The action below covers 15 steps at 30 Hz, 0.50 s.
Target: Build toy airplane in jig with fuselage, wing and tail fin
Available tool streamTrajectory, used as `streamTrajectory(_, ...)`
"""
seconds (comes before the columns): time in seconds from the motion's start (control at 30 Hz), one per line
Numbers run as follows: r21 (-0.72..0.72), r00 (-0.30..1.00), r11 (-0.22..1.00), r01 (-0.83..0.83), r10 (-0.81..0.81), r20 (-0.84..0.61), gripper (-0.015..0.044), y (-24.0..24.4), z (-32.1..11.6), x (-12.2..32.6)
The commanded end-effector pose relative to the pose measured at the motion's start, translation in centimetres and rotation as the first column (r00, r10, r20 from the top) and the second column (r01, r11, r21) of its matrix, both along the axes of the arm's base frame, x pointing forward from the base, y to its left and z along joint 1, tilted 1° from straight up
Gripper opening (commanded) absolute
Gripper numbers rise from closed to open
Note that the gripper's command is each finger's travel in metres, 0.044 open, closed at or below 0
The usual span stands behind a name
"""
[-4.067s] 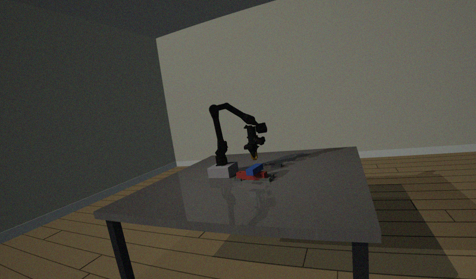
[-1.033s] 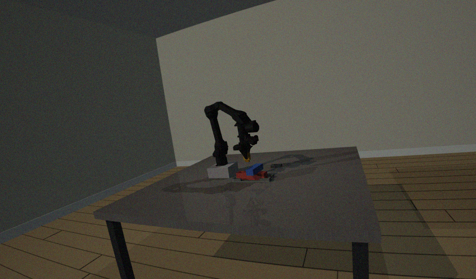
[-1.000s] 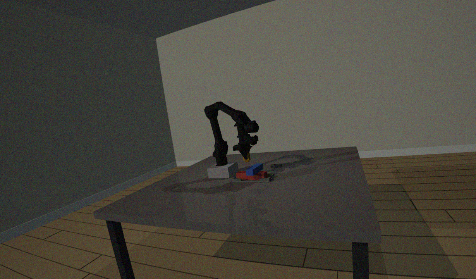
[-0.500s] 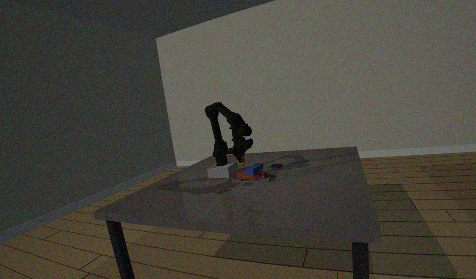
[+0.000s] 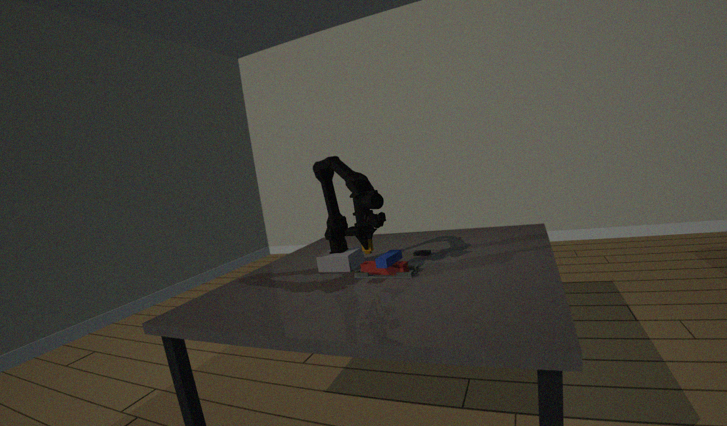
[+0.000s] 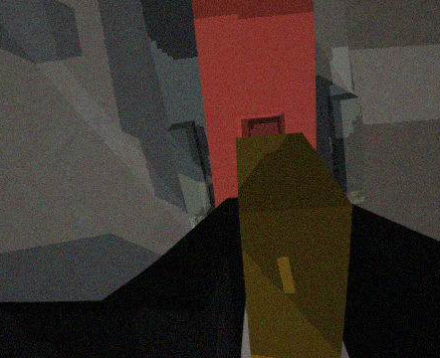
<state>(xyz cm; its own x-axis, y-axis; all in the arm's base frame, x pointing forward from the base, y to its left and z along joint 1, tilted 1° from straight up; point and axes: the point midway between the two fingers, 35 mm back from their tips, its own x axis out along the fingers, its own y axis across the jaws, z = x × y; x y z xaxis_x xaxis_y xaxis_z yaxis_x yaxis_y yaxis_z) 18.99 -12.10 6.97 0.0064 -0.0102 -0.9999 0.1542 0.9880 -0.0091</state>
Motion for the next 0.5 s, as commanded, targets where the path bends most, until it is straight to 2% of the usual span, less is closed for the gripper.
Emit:
streamTrajectory(0.0,-0.004,1.0,1.0,-0.003,0.003,-0.004,0.0065,-0.06,-0.07,-0.07)
streamTrajectory(0.47,-0.004,1.0,1.0,-0.003,0.003,-0.004,0.0065,-0.14,-0.38,-0.13)
